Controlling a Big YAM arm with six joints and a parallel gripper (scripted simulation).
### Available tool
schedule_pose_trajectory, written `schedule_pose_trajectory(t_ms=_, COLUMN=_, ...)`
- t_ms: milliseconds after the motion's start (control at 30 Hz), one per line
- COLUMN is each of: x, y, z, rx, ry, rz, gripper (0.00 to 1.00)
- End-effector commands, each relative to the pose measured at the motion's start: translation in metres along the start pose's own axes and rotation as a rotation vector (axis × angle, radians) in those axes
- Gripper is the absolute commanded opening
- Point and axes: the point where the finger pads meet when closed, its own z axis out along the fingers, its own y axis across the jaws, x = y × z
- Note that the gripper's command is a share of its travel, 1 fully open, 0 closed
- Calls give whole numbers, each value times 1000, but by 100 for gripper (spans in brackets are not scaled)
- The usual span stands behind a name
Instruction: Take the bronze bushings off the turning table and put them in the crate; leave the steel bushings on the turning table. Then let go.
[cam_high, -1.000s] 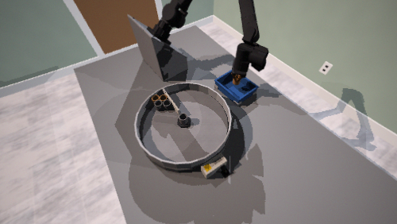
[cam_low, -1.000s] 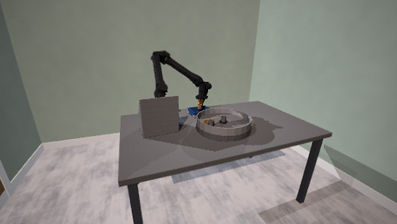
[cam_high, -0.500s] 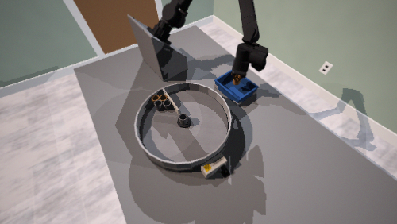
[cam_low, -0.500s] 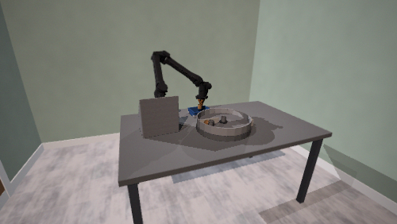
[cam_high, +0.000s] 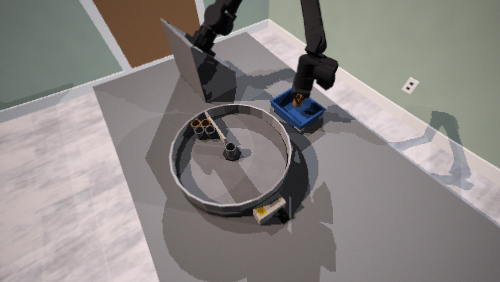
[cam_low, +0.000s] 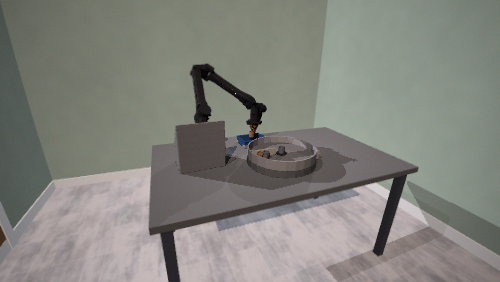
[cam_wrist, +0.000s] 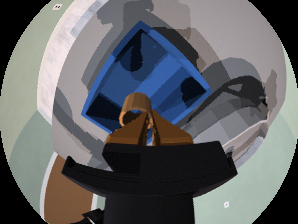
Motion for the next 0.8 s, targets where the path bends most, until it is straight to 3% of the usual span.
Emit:
schedule_pose_trajectory(t_ms=0, x=-10, y=-6, z=-15, rx=23, ry=-32, rz=6, gripper=0)
schedule_pose_trajectory(t_ms=233, x=-10, y=-6, z=-13, rx=22, ry=-31, rz=5, gripper=0)
schedule_pose_trajectory(t_ms=433, x=-2, y=0, z=6, rx=3, ry=-2, rz=1, gripper=0)
schedule_pose_trajectory(t_ms=500, x=-2, y=0, z=6, rx=3, ry=-2, rz=1, gripper=0)
schedule_pose_trajectory(t_ms=533, x=-14, y=-4, z=-10, rx=25, ry=-40, rz=-9, gripper=0)
schedule_pose_trajectory(t_ms=767, x=0, y=0, z=18, rx=2, ry=1, rz=5, gripper=0)
